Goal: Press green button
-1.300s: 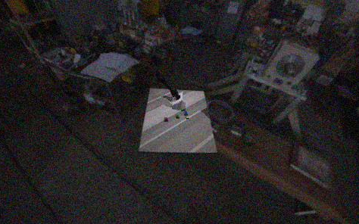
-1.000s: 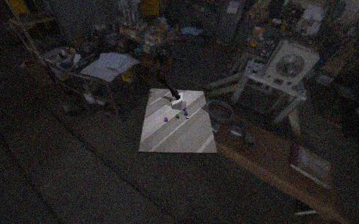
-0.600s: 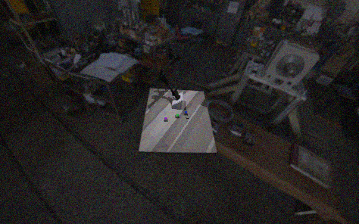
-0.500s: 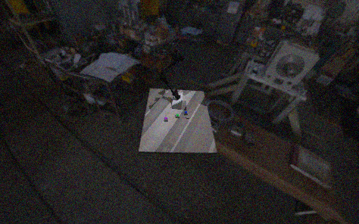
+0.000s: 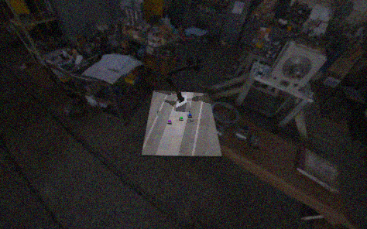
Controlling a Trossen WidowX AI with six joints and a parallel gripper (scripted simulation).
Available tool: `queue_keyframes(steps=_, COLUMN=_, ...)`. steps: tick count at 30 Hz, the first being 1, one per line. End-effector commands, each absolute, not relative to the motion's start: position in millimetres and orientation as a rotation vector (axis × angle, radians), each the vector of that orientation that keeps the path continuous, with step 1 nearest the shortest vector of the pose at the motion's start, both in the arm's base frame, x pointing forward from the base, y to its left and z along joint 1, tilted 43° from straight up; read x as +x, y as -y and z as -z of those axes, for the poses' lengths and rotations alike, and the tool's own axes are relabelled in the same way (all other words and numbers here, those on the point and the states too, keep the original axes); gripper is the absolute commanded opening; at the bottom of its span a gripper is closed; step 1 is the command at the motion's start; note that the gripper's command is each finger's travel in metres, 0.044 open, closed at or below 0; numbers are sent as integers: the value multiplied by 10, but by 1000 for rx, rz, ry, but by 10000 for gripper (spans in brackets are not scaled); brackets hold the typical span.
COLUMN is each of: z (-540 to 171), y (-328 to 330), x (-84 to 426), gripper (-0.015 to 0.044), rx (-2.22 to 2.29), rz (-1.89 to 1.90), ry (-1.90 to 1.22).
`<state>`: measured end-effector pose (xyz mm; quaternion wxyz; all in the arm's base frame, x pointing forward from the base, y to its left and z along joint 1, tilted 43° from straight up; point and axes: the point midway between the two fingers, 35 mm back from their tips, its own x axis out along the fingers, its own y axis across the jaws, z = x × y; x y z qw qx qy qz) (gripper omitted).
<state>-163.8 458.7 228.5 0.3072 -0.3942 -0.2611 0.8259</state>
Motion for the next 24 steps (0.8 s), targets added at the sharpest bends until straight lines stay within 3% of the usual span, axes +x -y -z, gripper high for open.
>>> queue_keyframes(steps=1, z=-1877, y=-4666, x=-989, gripper=400, rx=-1120, rz=-2061, ry=346)
queue_keyframes(steps=12, z=-898, y=-4065, x=1040, gripper=400, rx=-1105, rz=-1414, ry=-570)
queue_keyframes(steps=18, z=-481, y=-3216, x=1906, gripper=400, rx=-994, rz=-942, ry=-957)
queue_keyframes(steps=24, z=-200, y=-2135, x=2424, gripper=400, rx=-848, rz=-426, ry=-1245)
